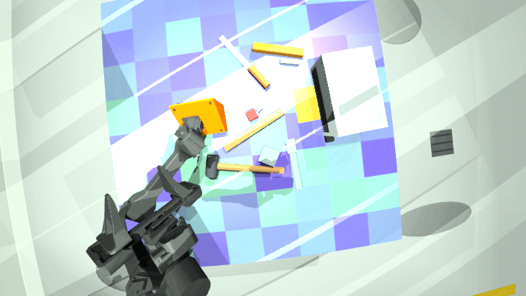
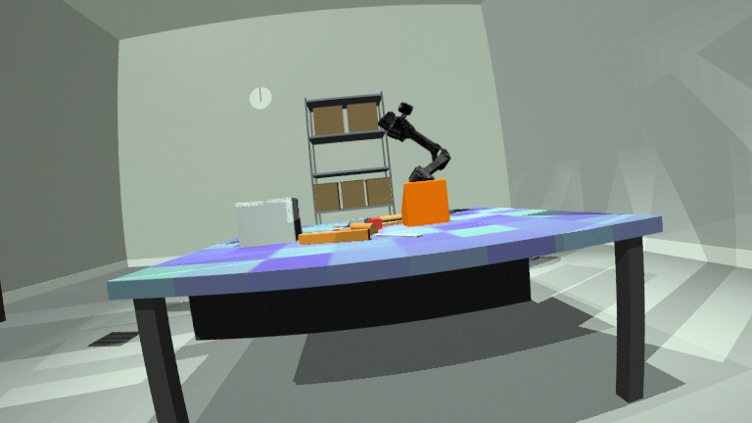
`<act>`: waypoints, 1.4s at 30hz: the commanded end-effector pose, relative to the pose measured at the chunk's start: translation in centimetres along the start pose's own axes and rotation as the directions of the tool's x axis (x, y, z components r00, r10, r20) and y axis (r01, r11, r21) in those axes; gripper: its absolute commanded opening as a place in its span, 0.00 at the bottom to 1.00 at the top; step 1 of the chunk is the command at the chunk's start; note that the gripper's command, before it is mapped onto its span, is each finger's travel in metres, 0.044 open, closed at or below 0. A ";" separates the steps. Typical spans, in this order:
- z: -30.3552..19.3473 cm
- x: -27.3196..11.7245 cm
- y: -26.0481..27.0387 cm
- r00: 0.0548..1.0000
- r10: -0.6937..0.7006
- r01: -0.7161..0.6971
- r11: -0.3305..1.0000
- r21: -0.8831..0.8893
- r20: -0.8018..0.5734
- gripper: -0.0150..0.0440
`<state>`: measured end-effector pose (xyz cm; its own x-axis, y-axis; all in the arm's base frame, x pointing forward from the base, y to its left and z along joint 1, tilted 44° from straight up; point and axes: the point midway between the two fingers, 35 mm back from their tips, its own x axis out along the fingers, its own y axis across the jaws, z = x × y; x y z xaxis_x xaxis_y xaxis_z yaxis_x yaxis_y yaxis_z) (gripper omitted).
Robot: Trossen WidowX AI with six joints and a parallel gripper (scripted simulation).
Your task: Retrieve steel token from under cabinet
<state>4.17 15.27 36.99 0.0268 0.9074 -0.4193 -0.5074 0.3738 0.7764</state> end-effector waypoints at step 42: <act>0.4 0.2 -2.1 0.994 -0.107 0.108 0.992 0.063 -0.025 0.43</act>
<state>4.42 14.50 35.92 0.0575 0.8728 -0.4847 -0.4360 0.4587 0.7743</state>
